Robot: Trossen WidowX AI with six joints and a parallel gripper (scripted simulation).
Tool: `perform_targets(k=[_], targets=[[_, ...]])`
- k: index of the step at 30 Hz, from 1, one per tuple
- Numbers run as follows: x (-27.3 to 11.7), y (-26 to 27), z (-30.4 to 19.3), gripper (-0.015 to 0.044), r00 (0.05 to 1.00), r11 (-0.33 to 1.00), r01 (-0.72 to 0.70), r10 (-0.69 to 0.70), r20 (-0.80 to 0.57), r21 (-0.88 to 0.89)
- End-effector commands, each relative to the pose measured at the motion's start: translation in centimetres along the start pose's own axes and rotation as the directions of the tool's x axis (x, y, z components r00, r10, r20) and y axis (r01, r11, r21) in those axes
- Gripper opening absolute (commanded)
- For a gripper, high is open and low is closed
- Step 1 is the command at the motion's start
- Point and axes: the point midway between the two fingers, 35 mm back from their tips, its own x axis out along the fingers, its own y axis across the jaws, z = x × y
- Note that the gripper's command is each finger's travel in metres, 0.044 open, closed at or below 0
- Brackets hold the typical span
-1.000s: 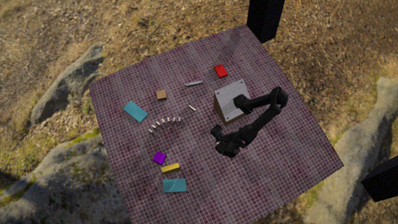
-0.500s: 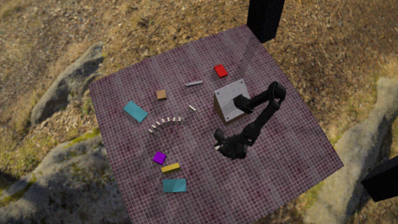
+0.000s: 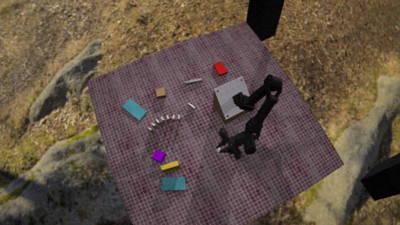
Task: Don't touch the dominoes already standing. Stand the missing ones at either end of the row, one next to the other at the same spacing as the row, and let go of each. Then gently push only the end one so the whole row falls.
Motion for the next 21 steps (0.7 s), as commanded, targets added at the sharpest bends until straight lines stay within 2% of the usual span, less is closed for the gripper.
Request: perform_targets(k=[1, 21], targets=[[-0.6, 0.3, 0.1, 0.0107, 0.997, 0.999, 0.004, -0.007, 0.079, 0.04], [-4.7, 0.2, 0.0, 0.0107, 0.921, 0.943, -0.08, -0.055, 0.386, 0.323]])
